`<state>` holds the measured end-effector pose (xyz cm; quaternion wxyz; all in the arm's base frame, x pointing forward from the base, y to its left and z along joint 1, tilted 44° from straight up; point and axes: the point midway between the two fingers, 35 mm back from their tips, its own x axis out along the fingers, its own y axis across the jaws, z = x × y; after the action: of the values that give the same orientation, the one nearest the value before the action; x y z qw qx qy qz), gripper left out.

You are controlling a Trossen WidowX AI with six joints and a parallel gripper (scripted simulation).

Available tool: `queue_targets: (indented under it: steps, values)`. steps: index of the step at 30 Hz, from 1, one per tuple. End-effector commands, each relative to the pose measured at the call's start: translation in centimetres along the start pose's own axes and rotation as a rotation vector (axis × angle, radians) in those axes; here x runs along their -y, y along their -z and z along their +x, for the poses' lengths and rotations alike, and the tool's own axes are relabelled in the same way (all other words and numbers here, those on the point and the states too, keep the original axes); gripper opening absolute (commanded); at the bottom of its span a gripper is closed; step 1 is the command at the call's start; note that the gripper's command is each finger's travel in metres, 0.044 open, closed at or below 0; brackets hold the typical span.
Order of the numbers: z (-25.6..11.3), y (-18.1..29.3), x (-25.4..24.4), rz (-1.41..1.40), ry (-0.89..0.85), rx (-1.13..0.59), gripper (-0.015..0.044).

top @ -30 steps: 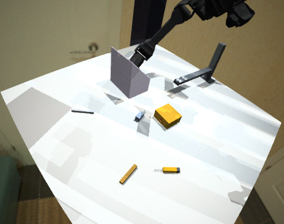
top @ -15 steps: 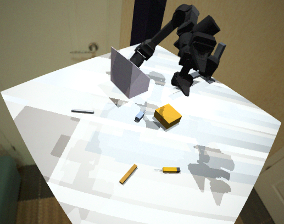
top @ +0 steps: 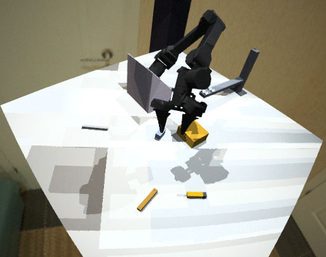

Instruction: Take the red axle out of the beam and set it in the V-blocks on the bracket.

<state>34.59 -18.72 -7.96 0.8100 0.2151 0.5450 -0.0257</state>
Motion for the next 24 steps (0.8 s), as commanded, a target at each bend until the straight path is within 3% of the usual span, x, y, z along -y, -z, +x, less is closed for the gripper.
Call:
queue_targets:
  steps: [1,10,24]
  values:
    - [1.5,7.0,-3.1,0.359,-0.113,-0.225,0.0440]
    - [0.3,17.4,-8.7,1.005,-0.140,-0.658,0.0440]
    - [1.4,18.2,-9.4,1.017,-0.138,-0.666,0.0440]
